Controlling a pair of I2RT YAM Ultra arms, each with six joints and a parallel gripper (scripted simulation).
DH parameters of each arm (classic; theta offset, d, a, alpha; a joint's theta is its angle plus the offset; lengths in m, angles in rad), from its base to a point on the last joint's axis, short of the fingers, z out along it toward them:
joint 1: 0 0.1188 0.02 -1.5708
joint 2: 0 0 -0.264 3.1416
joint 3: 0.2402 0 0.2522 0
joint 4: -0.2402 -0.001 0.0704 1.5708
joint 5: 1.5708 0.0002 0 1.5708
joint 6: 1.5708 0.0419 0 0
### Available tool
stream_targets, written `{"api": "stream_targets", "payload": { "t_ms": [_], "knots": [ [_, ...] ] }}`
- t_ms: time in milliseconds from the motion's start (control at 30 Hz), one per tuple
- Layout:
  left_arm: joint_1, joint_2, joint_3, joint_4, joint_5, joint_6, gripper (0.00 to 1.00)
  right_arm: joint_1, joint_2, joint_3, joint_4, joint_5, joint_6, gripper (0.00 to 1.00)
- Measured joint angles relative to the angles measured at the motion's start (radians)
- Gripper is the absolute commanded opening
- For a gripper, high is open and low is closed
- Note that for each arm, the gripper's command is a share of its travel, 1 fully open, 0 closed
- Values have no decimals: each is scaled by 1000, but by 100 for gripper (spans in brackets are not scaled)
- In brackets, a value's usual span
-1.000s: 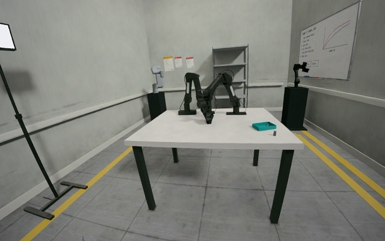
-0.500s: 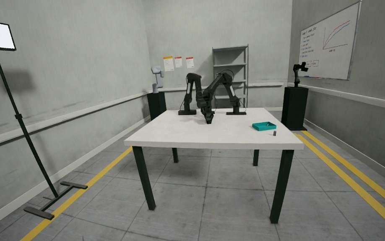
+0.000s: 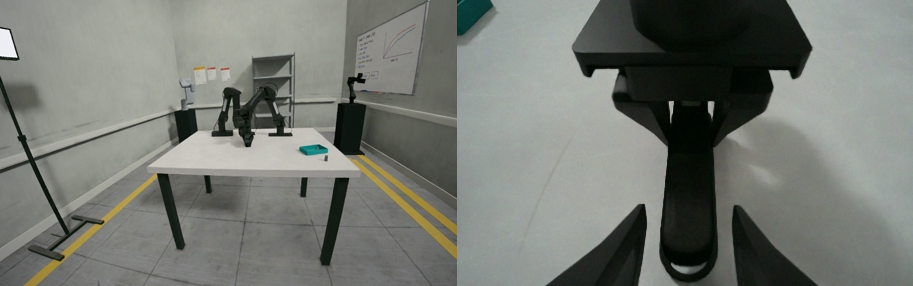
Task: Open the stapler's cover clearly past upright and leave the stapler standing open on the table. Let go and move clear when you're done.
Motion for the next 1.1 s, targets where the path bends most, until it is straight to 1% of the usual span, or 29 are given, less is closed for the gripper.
{"api": "stream_targets", "payload": {
  "t_ms": [33,67,133,167,233,267,333,500,567,700,733,767,833,867,900,1000,1100],
  "knots": [
    [0,0,0,0,0,0,29,-3,3,1,6,-3,-3,46],
    [0,0,0,0,0,0,29,-4,5,1,11,-5,-6,37],
    [0,0,0,0,0,0,29,-4,7,1,19,-6,-11,37],
    [0,0,0,0,0,0,29,-4,7,1,23,-6,-13,33],
    [0,0,0,0,0,0,29,-4,8,1,27,-6,-16,33],
    [0,0,0,0,0,0,29,-4,8,1,30,-6,-17,29],
    [0,0,0,0,0,0,29,-4,8,1,31,-6,-17,29],
    [0,0,0,0,0,0,29,-5,8,1,29,0,-17,22],
    [0,0,0,0,0,0,29,-5,8,0,29,-1,-17,22],
    [0,0,0,0,0,0,29,-5,8,1,29,-1,-16,16],
    [0,0,0,0,0,0,29,-5,8,1,29,-1,-16,5],
    [0,0,0,0,0,0,29,-5,8,1,29,-1,-16,0],
    [0,0,0,0,0,0,29,-5,8,1,29,-1,-16,0],
    [0,0,0,0,0,0,29,-5,8,1,29,-1,-16,11],
    [0,0,0,0,0,0,29,-5,8,1,29,-1,-16,17],
    [0,0,0,0,0,0,29,-7,1,1,16,-6,-12,17],
    [0,0,0,0,2,-2,29,-19,-50,4,-53,-33,-4,17]
  ]
}}
